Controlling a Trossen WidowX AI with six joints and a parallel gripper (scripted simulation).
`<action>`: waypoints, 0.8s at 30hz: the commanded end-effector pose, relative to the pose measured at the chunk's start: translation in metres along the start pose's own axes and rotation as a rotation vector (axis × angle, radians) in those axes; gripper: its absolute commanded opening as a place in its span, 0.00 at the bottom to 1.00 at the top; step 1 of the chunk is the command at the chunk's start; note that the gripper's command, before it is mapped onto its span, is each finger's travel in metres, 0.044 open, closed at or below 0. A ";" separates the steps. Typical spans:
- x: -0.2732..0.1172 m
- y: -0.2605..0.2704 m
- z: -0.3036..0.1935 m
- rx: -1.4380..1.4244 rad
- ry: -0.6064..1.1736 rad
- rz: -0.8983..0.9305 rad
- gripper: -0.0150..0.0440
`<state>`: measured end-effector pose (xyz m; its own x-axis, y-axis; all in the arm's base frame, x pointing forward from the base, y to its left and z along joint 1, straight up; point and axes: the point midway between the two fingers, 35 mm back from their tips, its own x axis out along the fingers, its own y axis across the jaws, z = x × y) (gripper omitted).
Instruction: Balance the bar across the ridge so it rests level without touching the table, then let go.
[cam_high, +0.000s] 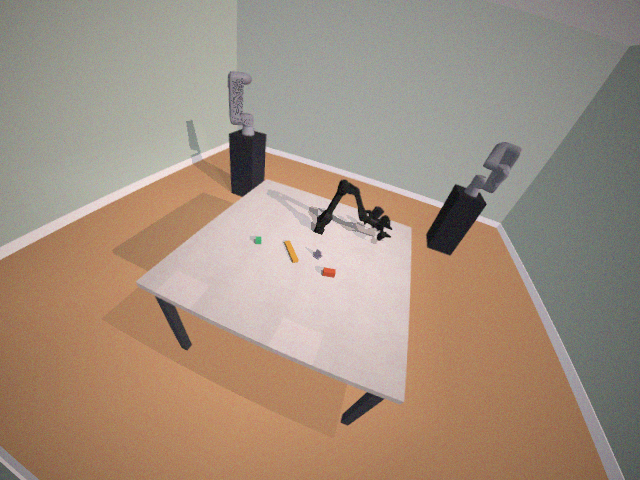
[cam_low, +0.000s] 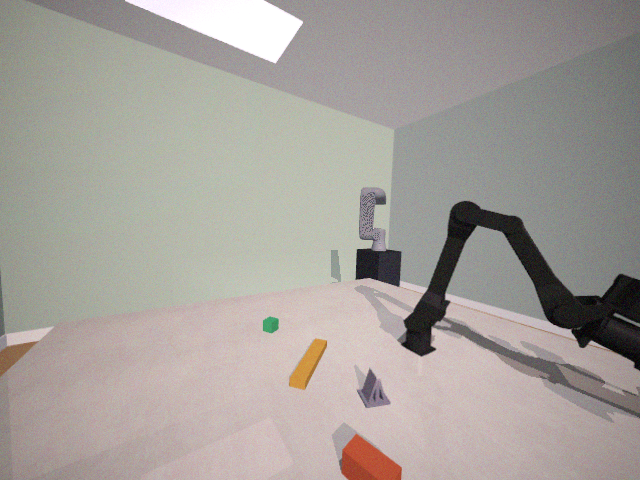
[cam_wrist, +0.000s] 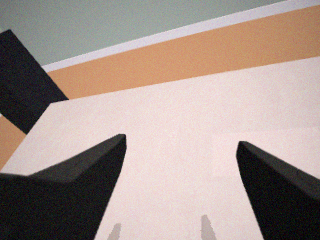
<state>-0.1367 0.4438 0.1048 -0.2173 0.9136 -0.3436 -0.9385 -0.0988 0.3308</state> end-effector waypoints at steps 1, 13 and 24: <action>0.001 -0.025 0.007 -0.019 0.009 -0.061 0.79; -0.008 -0.106 0.025 -0.050 0.049 -0.255 0.79; -0.027 -0.174 0.038 -0.075 0.105 -0.402 0.79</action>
<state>0.0248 0.4539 0.0899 0.1176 0.8547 -0.5056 -0.9729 0.2013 0.1139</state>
